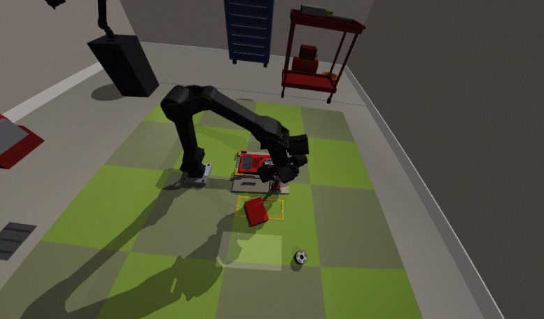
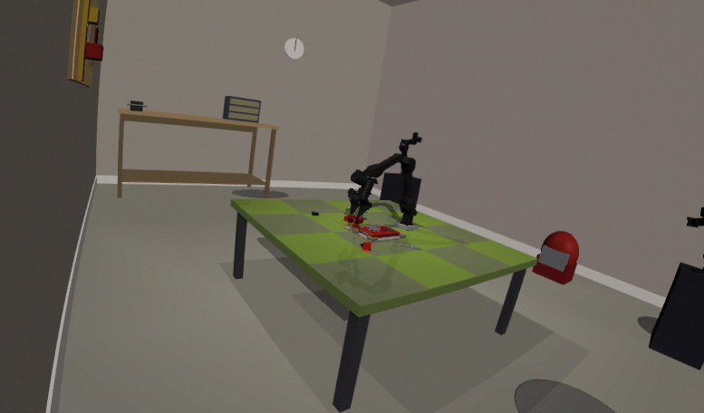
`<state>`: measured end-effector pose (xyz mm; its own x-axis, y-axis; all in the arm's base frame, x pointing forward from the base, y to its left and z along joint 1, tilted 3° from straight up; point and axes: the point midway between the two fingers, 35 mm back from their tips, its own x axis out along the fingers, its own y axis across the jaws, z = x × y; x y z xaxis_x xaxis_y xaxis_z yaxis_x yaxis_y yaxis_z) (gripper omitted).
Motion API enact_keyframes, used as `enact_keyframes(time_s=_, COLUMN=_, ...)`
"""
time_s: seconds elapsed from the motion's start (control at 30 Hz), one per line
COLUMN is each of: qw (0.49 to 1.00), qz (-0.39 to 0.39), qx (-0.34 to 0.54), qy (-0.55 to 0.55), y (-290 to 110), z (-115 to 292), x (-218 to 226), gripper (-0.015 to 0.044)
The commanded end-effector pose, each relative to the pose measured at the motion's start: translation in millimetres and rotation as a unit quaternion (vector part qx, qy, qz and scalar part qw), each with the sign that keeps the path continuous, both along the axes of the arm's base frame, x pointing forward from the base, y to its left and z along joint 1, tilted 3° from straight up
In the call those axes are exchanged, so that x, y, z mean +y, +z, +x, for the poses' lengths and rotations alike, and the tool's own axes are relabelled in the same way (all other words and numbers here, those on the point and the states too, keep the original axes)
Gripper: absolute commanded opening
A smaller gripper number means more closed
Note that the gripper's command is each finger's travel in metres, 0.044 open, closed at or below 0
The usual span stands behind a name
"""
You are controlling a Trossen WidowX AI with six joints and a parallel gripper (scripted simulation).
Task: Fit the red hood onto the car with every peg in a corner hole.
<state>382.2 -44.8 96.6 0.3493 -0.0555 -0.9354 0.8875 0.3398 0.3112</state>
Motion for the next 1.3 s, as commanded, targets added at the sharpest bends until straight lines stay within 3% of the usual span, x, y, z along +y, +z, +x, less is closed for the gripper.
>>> enact_keyframes(time_s=0.0, qw=0.999, qz=-0.017, qx=0.047, qy=-0.007, y=2, z=-23, x=-46, gripper=0.044)
enact_keyframes(time_s=0.37, qw=0.986, qz=-0.003, qx=0.167, qy=-0.007, y=9, z=-105, x=-125, gripper=0.044)
enact_keyframes(time_s=1.27, qw=0.986, qz=-0.003, qx=0.169, qy=-0.006, y=-2, z=-108, x=-128, gripper=0.044)
